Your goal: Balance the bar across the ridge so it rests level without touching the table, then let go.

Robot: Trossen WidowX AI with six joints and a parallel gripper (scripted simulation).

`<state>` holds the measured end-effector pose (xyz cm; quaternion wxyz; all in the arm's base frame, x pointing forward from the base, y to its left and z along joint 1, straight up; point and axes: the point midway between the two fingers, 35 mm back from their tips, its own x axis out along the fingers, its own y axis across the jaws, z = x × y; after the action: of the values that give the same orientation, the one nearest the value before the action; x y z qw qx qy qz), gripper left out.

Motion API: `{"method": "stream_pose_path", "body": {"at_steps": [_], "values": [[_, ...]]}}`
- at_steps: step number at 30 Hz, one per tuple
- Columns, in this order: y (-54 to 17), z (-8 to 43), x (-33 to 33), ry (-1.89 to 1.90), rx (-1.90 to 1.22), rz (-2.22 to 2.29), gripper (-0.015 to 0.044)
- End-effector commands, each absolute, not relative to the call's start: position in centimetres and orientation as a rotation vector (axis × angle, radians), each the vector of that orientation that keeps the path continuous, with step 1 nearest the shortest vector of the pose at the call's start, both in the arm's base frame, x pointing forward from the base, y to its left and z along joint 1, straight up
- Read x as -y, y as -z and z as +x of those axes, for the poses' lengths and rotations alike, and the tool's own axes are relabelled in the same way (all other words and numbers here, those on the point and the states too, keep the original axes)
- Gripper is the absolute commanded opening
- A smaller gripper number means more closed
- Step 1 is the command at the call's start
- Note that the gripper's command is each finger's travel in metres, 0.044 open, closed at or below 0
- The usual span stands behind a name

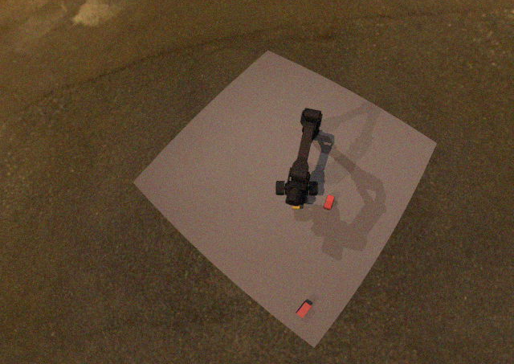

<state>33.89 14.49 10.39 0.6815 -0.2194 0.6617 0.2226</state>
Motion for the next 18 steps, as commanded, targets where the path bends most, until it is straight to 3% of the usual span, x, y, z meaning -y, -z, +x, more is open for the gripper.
{"method": "stream_pose_path", "body": {"at_steps": [1,18], "values": [[-10.30,33.93,-14.49,-0.499,-1.483,-0.495,0.0000],[-10.15,33.92,-14.49,-0.499,-1.483,-0.495,0.0000]]}}
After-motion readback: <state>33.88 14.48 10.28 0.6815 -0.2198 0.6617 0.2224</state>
